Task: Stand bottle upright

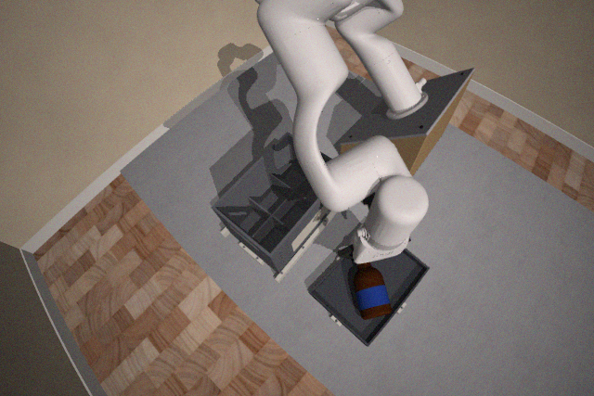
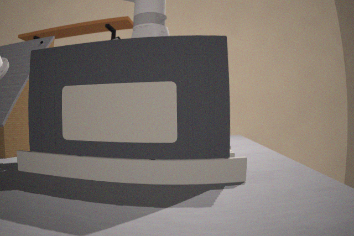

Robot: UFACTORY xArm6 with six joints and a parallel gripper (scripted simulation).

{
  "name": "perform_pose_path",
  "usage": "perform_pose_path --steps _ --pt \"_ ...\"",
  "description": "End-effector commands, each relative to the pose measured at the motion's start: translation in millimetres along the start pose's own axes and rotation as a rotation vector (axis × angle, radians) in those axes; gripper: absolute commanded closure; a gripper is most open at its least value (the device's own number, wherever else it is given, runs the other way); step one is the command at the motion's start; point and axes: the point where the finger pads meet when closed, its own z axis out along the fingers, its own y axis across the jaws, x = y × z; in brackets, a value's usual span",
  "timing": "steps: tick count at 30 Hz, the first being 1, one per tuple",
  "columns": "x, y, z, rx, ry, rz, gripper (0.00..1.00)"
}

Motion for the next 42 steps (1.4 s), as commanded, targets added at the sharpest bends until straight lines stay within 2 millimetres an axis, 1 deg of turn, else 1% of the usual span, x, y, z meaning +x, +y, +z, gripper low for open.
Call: perform_pose_path --steps 1,2,4,12,18,42 --pt "-2 -1 15 0.002 -0.004 0.002 0.35" --pt "-2 -1 18 0.002 -0.004 0.002 0.35" --pt "-2 -1 18 0.002 -0.004 0.002 0.35" --pt "-2 -1 37 0.002 -0.004 0.002 0.35" --pt "-2 -1 44 0.002 -0.004 0.002 0.35" --pt "-2 -1 46 0.002 -0.004 0.002 0.35"
